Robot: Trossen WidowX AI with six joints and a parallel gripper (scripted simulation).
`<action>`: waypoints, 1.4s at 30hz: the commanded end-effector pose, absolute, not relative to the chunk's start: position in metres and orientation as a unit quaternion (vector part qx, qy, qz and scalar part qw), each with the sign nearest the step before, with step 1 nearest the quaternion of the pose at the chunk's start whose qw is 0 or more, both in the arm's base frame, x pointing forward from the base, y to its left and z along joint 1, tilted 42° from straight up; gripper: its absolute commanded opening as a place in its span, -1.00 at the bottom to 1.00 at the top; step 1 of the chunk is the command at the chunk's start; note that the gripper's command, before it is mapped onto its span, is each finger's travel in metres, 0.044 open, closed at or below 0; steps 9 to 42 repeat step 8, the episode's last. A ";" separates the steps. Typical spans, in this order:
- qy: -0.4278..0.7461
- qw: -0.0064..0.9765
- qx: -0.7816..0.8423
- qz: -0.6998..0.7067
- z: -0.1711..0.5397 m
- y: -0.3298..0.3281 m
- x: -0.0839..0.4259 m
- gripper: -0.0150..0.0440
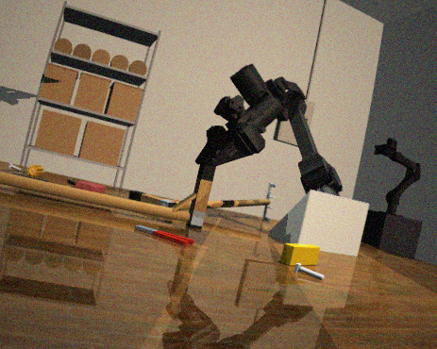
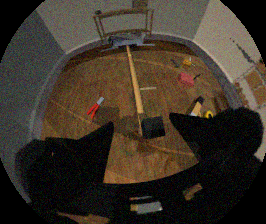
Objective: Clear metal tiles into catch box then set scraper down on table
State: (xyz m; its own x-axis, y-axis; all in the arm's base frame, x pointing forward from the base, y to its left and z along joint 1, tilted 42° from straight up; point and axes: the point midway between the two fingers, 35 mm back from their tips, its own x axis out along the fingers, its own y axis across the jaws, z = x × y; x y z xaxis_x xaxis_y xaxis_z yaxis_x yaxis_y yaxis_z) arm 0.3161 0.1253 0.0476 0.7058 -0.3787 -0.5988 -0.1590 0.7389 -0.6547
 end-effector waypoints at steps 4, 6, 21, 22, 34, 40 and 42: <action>0.377 0.855 -0.351 -0.068 0.063 0.137 0.309 1.00; 0.377 0.854 -0.351 -0.068 0.067 0.140 0.306 1.00; 0.377 0.854 -0.351 -0.068 0.071 0.143 0.303 1.00; 0.377 0.854 -0.351 -0.068 0.071 0.143 0.303 1.00; 0.377 0.854 -0.351 -0.068 0.071 0.143 0.303 1.00; 0.377 0.854 -0.351 -0.068 0.071 0.143 0.303 1.00; 0.377 0.854 -0.351 -0.068 0.071 0.143 0.303 1.00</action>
